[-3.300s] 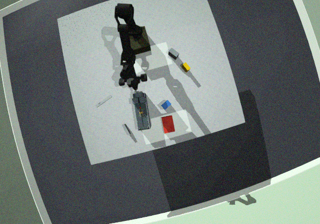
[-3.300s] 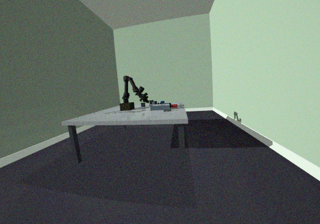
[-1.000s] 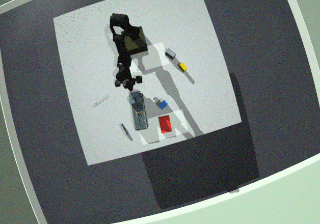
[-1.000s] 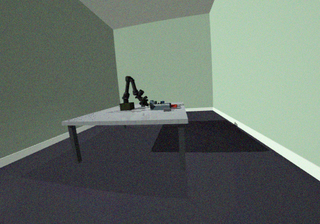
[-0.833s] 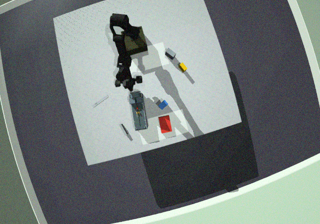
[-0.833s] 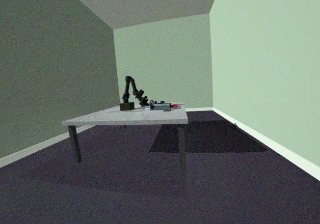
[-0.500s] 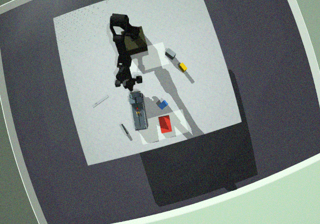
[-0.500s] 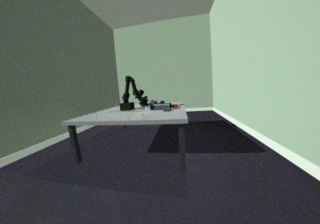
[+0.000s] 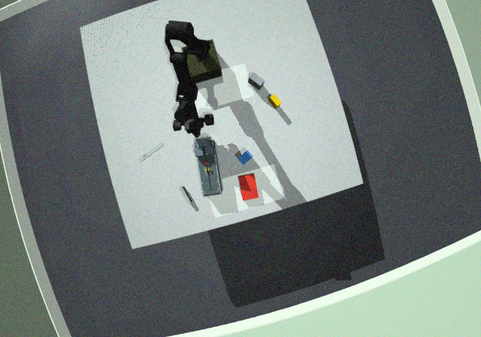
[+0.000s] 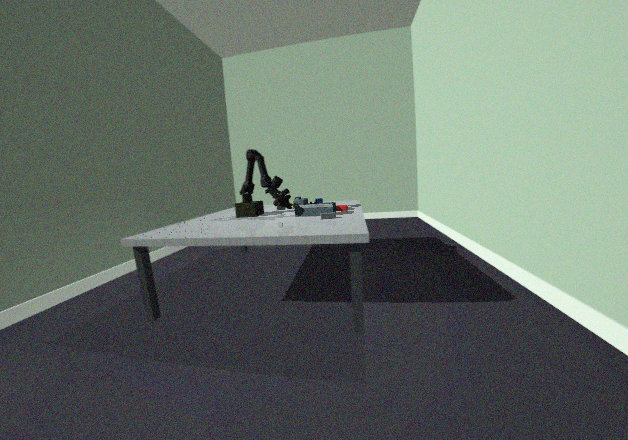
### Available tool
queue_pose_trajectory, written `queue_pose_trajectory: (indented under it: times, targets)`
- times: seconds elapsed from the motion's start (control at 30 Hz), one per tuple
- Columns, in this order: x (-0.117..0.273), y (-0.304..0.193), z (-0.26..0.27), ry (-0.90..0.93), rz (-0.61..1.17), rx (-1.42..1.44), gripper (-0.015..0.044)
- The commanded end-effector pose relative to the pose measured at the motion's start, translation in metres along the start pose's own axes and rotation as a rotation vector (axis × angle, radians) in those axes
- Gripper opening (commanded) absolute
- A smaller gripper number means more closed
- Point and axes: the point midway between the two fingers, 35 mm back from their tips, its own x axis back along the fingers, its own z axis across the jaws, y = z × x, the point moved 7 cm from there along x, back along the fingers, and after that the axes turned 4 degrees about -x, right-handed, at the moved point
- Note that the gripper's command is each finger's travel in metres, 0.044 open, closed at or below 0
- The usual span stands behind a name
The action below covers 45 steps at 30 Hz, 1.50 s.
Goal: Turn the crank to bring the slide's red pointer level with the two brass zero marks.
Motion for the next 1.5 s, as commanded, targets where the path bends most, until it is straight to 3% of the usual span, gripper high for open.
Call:
queue_pose_trajectory:
  times: [0.0,0.37,1.0,1.33,1.47]
  targets:
    - [0.0,0.0,0.0,-0.001,0.0,0.0,0.0157]
    - [0.0,0.0,0.0,-0.001,0.0,0.0,0.044]
    - [0.038,0.041,0.002,0.0,-0.001,0.0,0.044]
    - [0.097,0.1,0.006,-0.001,0.002,-0.002,0.044]
    - [0.101,0.106,0.007,-0.003,0.007,-0.007,0.044]
